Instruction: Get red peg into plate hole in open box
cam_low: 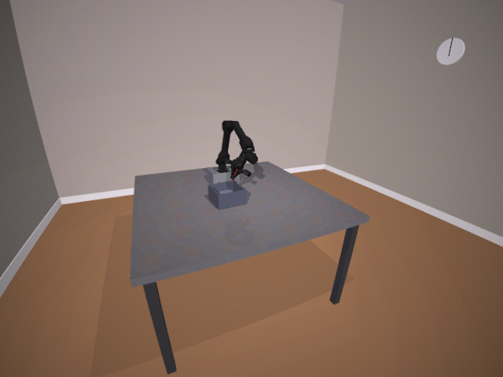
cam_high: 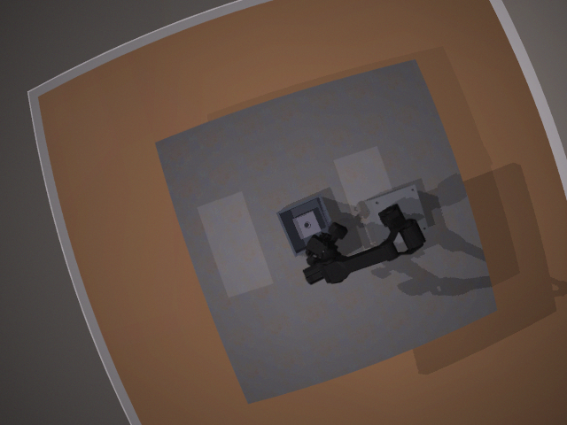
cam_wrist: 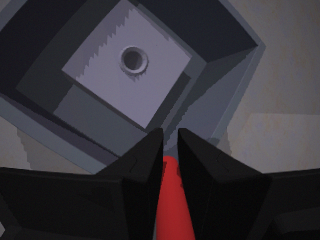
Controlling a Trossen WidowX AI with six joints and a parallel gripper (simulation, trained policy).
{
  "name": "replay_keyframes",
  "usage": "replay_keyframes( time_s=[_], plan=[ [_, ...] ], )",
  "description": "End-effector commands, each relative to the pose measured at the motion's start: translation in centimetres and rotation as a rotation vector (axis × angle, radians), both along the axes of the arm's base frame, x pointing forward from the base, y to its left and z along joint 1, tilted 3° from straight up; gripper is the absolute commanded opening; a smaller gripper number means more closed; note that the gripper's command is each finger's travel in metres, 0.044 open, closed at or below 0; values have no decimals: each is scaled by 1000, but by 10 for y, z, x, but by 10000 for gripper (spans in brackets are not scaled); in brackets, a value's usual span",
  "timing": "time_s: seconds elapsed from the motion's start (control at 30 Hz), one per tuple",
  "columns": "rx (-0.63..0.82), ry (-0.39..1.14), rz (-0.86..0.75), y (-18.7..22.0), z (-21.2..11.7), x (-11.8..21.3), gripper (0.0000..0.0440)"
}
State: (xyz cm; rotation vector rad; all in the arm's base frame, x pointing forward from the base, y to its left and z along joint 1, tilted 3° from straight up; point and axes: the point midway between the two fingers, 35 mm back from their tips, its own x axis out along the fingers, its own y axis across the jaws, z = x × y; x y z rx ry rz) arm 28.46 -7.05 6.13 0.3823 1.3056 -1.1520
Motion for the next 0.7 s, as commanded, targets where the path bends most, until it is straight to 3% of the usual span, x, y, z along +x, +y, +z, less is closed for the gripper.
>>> replay_keyframes(
  time_s=[0.0,0.53,0.6,0.67],
  plan=[
    [16,-8,-3,-11,-3,6,0],
    [118,-57,38,-64,-38,34,0],
    [134,-55,52,-67,-45,35,19],
    [153,-48,64,-70,-52,36,66]
  ],
)
